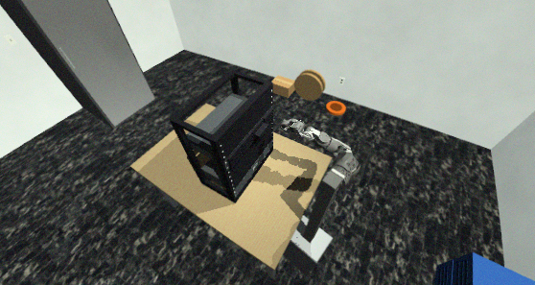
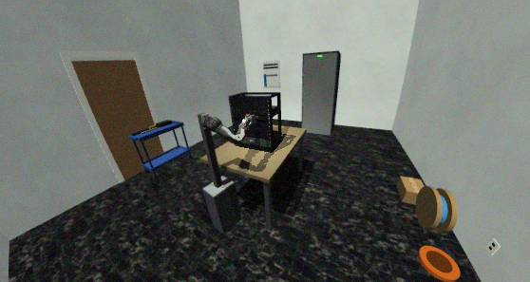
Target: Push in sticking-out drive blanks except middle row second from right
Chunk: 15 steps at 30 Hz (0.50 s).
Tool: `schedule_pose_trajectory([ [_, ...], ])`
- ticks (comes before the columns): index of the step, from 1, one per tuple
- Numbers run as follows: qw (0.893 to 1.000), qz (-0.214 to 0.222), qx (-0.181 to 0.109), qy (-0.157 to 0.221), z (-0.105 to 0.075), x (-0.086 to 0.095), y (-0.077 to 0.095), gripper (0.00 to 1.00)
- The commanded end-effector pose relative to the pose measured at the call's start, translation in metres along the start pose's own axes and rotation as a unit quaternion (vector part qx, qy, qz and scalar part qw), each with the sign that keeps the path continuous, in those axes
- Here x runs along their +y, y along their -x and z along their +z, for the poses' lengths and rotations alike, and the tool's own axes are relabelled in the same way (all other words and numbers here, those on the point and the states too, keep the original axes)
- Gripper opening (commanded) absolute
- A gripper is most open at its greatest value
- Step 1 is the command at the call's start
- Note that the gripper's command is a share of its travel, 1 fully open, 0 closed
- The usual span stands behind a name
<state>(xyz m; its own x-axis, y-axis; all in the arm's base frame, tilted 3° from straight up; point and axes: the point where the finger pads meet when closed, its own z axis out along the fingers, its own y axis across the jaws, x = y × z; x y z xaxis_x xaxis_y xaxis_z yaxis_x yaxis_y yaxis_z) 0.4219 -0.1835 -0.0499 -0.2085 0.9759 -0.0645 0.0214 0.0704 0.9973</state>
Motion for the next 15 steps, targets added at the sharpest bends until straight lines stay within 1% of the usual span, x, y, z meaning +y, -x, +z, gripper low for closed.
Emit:
schedule_pose_trajectory([
  [1,1.0,0.005,-0.002,0.004,-0.003,0.003,0.0,0.0],
  [8,1.0,0.006,-0.002,0.003,-0.006,0.003,0.002,0.0],
  [10,1.0,0.006,-0.003,0.002,-0.008,0.006,0.007,0.0],
  [12,1.0,0.006,-0.003,0.002,-0.008,0.006,0.007,0.0],
  [15,1.0,0.007,-0.003,0.001,-0.011,0.012,0.015,0.0],
])
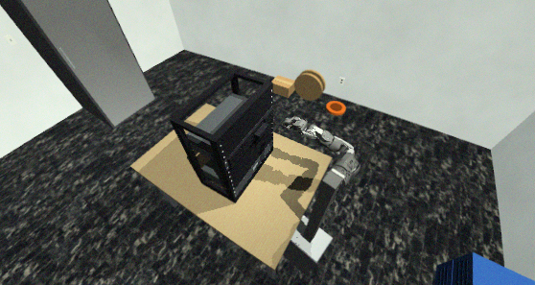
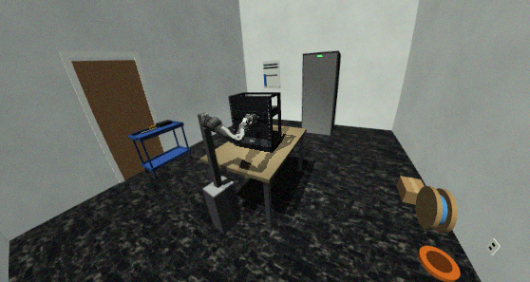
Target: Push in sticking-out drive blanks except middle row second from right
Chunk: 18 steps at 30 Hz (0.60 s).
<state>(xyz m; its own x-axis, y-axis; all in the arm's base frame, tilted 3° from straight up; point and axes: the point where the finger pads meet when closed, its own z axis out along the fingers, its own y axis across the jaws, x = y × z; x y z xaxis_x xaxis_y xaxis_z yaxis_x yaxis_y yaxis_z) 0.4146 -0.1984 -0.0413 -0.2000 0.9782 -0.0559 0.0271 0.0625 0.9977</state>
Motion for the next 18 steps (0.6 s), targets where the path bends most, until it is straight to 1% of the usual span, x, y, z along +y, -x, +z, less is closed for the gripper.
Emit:
schedule_pose_trajectory([
  [1,1.0,0.002,0.002,0.004,-0.002,0.006,0.002,0.0],
  [7,1.0,0.002,0.001,0.003,0.002,0.005,0.003,0.0],
  [9,1.0,0.002,0.001,0.003,0.008,0.005,0.003,0.0],
  [12,1.0,0.002,0.001,0.003,0.021,0.005,0.003,0.0],
  [14,1.0,0.002,0.001,0.003,0.021,0.005,0.003,0.0],
  [18,1.0,0.002,0.001,0.003,0.045,0.005,0.003,0.0],
])
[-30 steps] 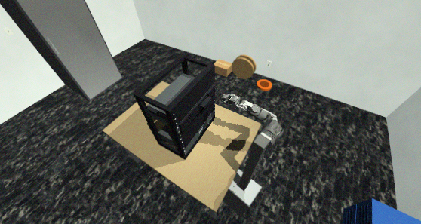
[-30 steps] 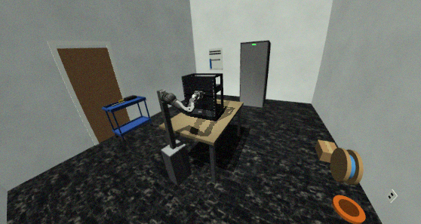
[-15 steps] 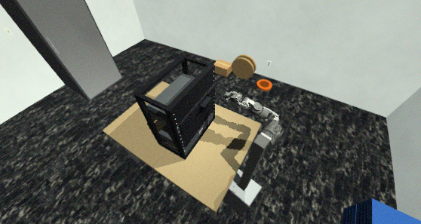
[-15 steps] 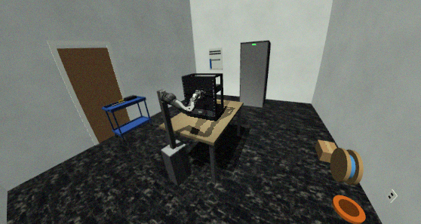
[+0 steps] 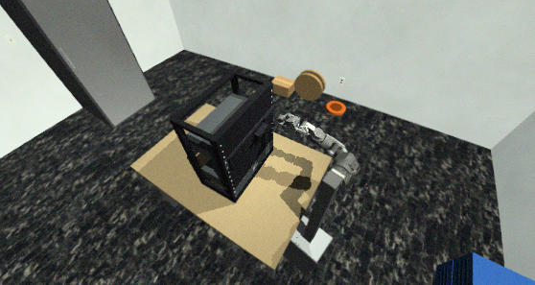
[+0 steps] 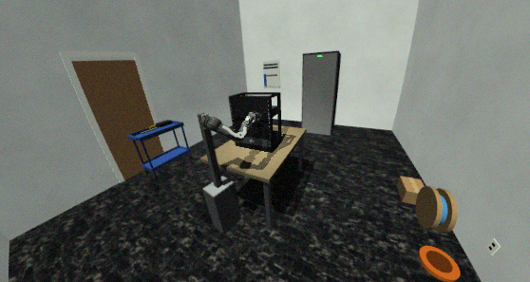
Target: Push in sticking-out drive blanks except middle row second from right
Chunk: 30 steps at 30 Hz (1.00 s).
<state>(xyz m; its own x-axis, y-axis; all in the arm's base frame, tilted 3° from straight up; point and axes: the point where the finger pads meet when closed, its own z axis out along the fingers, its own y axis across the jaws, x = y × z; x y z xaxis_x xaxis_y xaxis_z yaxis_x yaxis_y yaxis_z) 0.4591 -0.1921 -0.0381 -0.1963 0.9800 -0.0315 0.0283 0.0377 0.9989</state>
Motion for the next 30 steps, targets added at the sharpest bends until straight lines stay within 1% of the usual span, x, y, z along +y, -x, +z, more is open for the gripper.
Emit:
schedule_pose_trajectory([
  [1,1.0,-0.01,0.003,0.001,0.007,0.0,0.0,0.0],
  [6,1.0,-0.01,0.003,0.0,0.035,0.0,-0.001,0.0],
  [10,1.0,-0.01,0.003,0.0,0.046,0.0,-0.001,0.0],
  [30,1.0,-0.01,0.004,0.001,0.048,0.001,-0.001,0.0],
])
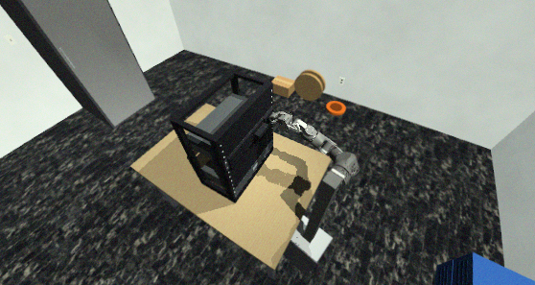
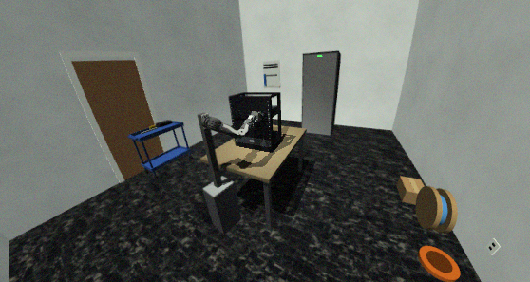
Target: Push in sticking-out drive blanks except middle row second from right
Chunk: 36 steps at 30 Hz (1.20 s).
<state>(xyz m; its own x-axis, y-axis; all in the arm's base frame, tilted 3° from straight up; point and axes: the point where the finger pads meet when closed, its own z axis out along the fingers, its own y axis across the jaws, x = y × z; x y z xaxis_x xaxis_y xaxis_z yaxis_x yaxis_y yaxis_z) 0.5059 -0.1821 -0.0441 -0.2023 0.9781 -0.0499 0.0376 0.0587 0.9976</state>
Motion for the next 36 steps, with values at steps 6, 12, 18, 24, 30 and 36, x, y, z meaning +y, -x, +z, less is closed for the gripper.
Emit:
schedule_pose_trajectory([
  [6,1.0,-0.002,0.002,0.009,0.0004,0.0091,-0.0028,0.0],
  [12,1.0,-0.001,0.002,0.009,0.0007,0.0093,-0.003,0.0],
  [18,1.0,-0.001,0.002,0.009,0.0007,0.0093,-0.003,0.0],
  [24,1.0,-0.001,0.002,0.009,0.0008,0.0092,-0.0029,0.0],
  [30,1.0,-0.001,0.001,0.007,0.0038,0.0058,-0.0021,0.0],
  [36,1.0,-0.001,0.001,0.008,0.004,0.006,-0.0022,0.0],
])
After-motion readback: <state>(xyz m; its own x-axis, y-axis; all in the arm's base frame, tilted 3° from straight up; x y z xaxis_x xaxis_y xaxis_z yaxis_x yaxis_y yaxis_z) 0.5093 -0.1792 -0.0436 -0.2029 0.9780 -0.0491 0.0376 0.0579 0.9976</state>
